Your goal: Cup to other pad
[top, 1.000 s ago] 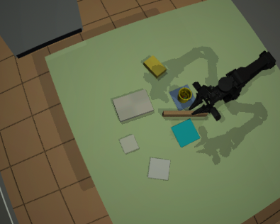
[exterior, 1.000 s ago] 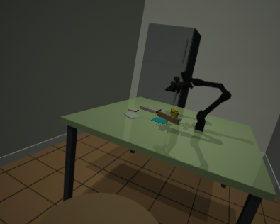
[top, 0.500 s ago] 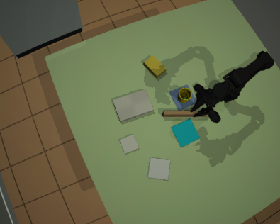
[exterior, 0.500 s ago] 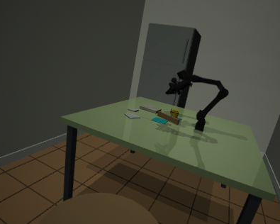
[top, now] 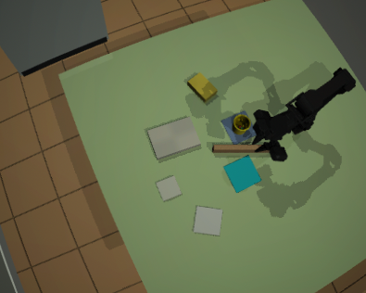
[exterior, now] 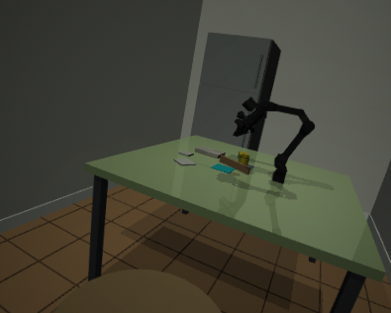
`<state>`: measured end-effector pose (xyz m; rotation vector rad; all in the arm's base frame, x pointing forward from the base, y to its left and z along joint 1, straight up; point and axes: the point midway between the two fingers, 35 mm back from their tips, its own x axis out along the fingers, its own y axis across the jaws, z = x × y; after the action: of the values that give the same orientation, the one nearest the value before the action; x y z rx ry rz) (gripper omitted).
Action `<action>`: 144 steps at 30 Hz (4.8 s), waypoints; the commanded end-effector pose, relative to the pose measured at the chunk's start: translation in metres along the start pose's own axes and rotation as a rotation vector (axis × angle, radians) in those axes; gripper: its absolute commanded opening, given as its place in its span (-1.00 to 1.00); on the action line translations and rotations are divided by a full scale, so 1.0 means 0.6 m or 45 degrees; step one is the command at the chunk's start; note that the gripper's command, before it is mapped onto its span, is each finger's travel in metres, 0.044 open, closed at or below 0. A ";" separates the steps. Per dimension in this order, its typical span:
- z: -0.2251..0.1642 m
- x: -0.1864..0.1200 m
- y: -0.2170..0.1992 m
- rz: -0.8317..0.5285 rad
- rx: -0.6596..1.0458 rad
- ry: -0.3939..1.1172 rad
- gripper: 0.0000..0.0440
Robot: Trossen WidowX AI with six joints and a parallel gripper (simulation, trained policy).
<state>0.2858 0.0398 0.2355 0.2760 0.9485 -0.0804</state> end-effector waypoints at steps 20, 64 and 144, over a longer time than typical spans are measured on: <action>-0.040 0.013 -0.047 -0.208 -0.061 0.409 -0.45; -0.113 0.106 -0.187 -0.383 -0.112 0.831 -0.22; -0.027 0.175 -0.082 -0.123 -0.716 0.624 -1.00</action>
<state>0.3179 -0.0062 0.1306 -0.2858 1.4434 0.1671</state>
